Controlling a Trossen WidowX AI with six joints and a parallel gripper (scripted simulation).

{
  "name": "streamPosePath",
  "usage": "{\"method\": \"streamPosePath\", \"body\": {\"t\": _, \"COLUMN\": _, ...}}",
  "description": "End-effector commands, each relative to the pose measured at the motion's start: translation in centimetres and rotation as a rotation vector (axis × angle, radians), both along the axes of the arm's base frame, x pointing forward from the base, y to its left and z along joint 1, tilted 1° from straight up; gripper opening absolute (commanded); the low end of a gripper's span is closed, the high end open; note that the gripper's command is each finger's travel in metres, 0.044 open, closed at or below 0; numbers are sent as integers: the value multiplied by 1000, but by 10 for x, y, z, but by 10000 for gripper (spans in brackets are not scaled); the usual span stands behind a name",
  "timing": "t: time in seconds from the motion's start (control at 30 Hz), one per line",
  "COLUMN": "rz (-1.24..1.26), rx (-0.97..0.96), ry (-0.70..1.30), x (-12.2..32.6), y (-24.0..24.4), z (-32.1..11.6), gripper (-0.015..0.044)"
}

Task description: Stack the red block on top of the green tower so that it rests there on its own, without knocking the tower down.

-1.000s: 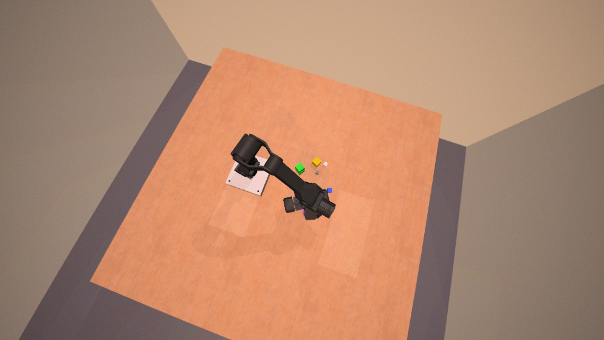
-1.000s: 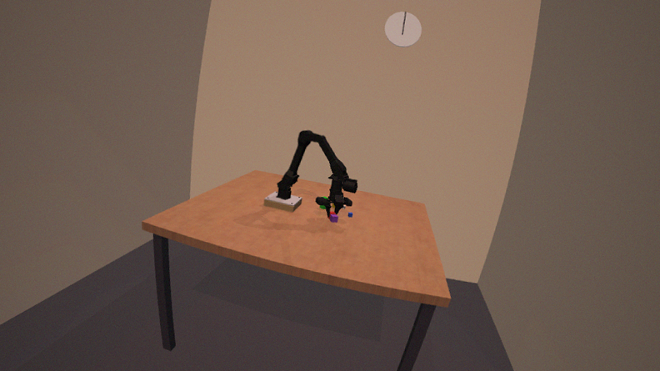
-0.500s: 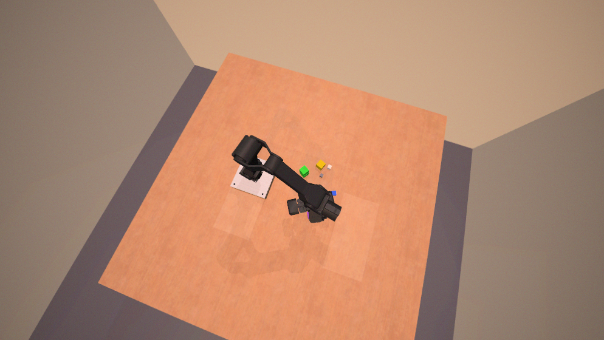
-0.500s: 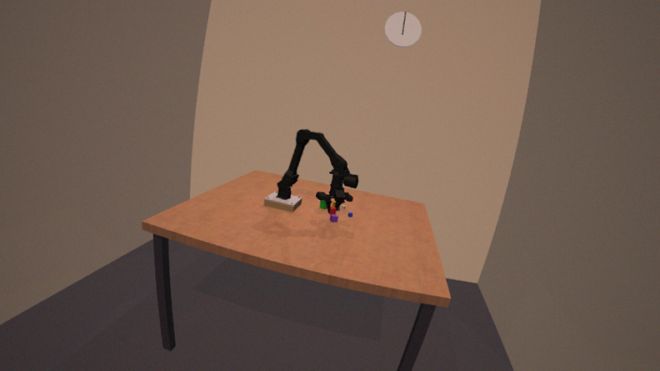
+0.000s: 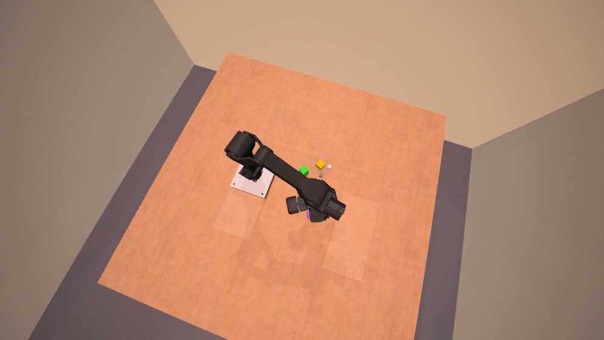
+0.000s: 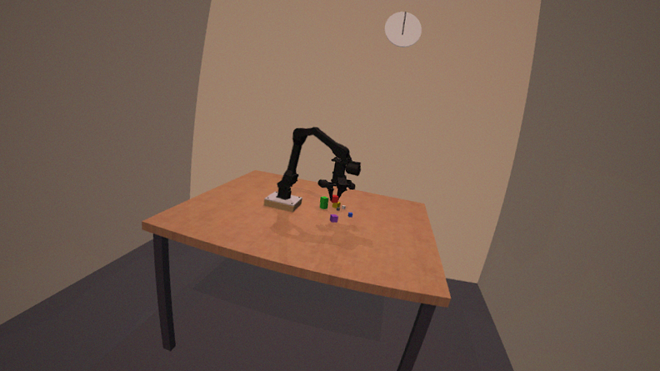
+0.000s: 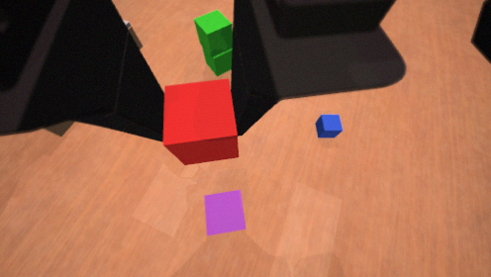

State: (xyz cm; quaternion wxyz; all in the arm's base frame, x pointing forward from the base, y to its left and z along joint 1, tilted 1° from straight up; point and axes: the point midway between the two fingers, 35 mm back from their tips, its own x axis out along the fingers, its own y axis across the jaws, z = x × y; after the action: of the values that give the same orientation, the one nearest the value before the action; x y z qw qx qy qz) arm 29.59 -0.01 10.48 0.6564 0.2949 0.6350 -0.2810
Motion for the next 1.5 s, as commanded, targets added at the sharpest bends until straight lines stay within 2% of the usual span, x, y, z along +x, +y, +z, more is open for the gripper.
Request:
{"method": "streamPosePath", "body": {"t": 0.0, "rz": 1, "rx": 3, "ry": -11, "x": 0, "y": 0, "z": 22, "gripper": 0}}
{"method": "streamPosePath", "body": {"t": 0.43, "rz": 1, "rx": 4, "ry": -10, "x": -2, "y": 3, "z": 27, "gripper": 0}}
{"method": "streamPosePath", "body": {"t": 0.97, "rz": 1, "rx": 11, "ry": -6, "x": -43, "y": 74, "z": 27, "gripper": 0}}
{"method": "streamPosePath", "body": {"t": 1.47, "rz": 1, "rx": 17, "ry": -1, "x": -94, "y": 121, "z": 24, "gripper": 0}}
